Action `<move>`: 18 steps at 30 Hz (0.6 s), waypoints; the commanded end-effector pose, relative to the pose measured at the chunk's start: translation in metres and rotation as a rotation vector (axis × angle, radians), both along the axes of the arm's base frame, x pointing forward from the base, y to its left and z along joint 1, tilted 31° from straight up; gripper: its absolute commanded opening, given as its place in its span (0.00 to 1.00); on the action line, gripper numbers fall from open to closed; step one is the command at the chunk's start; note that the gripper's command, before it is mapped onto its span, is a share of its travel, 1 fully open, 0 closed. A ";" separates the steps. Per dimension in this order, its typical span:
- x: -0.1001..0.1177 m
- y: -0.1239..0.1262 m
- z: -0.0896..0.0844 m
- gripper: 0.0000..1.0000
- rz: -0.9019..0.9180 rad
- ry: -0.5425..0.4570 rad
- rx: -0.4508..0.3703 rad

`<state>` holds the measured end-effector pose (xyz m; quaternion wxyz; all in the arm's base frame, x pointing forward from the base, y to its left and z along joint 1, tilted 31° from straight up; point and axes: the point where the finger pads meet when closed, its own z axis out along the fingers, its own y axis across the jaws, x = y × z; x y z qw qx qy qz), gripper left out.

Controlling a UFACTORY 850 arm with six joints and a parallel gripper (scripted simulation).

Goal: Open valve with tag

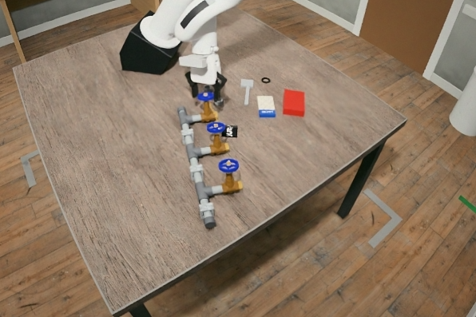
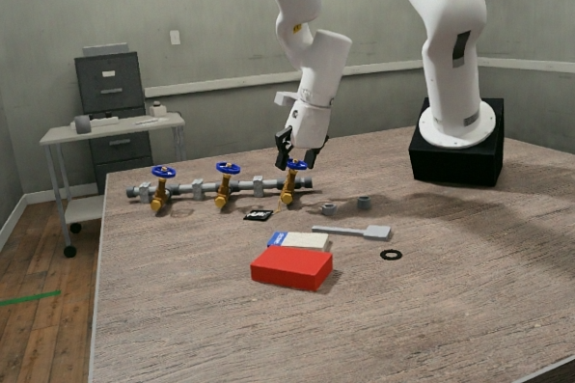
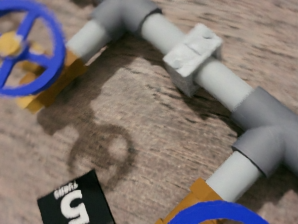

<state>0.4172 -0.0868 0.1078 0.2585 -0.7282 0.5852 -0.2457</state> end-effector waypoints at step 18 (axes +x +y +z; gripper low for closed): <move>0.000 0.000 0.000 0.00 -0.169 0.050 0.236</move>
